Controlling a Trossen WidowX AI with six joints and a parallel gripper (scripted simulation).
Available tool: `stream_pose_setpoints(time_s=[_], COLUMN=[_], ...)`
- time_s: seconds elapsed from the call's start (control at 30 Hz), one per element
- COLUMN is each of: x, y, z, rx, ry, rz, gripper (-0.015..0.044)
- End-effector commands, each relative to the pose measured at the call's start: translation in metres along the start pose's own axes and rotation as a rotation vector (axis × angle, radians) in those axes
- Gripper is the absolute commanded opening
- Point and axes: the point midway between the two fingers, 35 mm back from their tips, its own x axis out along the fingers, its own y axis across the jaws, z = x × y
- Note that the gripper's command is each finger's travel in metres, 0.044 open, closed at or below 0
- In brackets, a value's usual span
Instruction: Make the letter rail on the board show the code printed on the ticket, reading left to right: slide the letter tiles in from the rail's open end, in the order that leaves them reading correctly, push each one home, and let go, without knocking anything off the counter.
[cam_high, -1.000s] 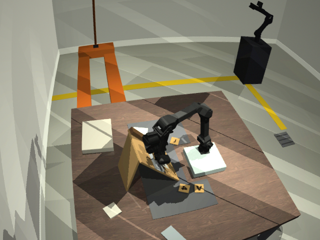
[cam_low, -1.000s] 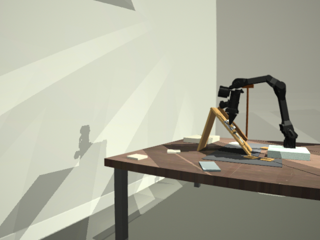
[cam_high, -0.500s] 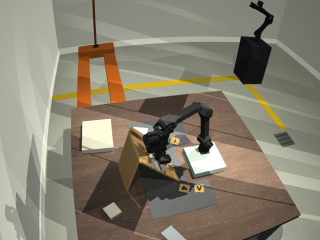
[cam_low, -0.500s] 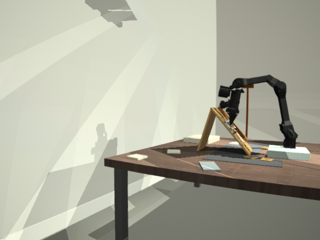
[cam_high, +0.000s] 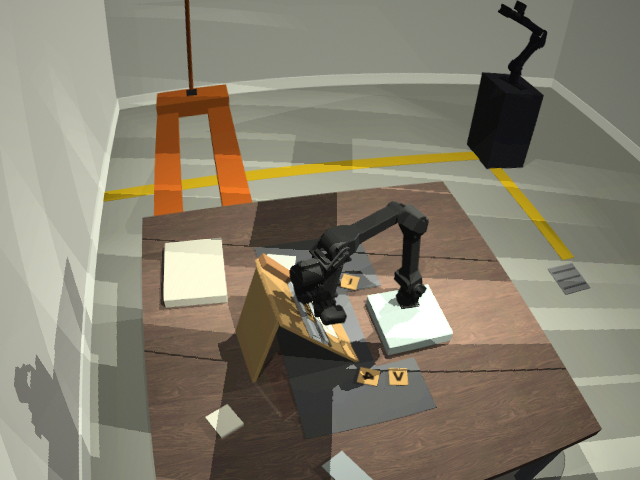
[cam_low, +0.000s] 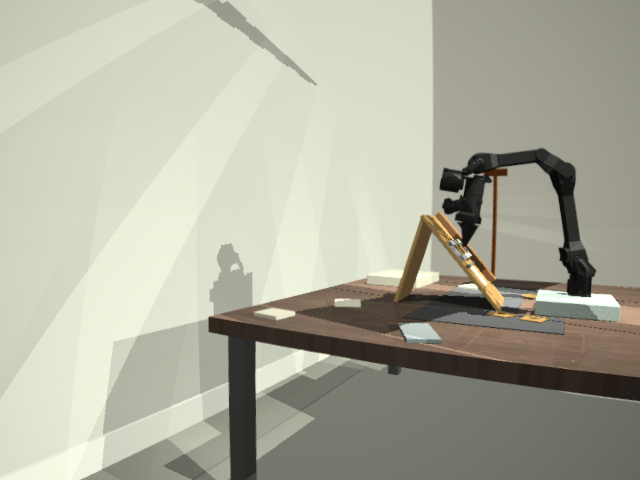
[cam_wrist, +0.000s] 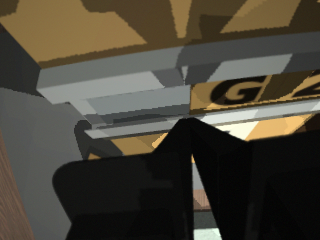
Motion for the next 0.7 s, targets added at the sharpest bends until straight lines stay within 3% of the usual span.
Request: stream_pose_setpoints(time_s=[0.0, 0.43, 0.67], x=[-0.006, -0.011, -0.056], y=[-0.001, -0.001, -0.015], z=[-0.003, -0.008, -0.026], rx=[0.004, 0.004, -0.01], ry=[-0.006, -0.006, -0.225], rz=[-0.002, -0.002, 0.005], gripper=[0.0, 0.0, 0.0184])
